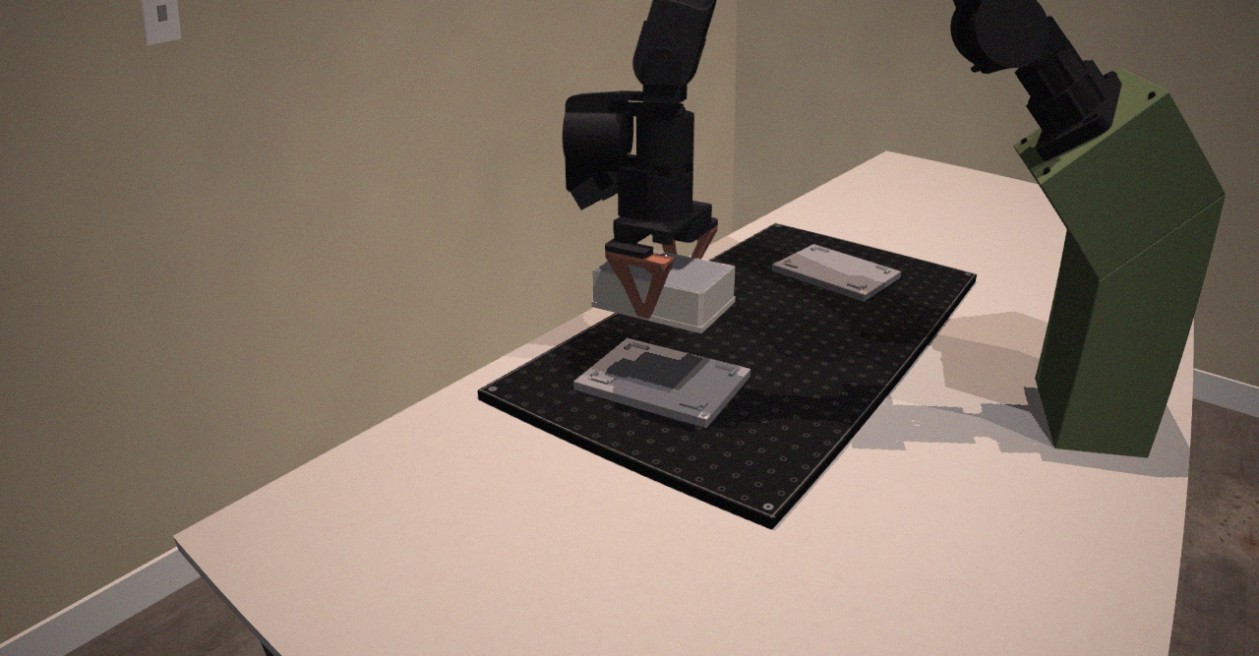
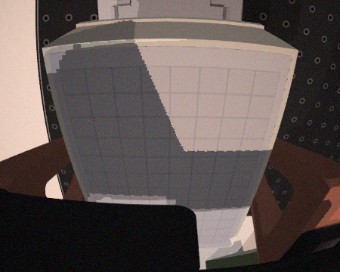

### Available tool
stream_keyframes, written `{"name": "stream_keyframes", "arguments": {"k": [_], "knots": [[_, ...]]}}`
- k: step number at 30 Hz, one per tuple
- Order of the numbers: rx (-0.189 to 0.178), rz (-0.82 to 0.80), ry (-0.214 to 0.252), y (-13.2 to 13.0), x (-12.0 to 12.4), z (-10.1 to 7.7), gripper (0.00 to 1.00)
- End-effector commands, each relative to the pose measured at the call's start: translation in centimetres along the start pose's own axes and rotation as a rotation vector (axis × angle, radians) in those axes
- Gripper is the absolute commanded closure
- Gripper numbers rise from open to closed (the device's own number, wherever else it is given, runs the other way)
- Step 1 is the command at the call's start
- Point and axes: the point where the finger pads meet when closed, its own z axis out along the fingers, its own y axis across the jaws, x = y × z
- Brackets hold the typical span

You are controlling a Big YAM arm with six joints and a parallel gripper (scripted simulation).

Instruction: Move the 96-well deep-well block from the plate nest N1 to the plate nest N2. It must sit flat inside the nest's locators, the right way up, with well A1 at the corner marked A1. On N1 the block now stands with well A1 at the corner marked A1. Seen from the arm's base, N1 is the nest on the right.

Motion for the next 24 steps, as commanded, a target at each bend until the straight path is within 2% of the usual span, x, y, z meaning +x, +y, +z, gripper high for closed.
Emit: {"name": "stream_keyframes", "arguments": {"k": [1, 19, 20, 24], "knots": [[0.008, 0.008, 0.009, -0.4, 0.1, 0.3, 1.0], [0.008, 0.007, 0.01, -0.5, 0.2, 0.4, 1.0], [0.003, 0.009, -0.009, -0.4, -0.5, 0.5, 1.0], [-0.004, 0.003, -0.022, 0.1, -1.2, 1.0, 1.0]]}}
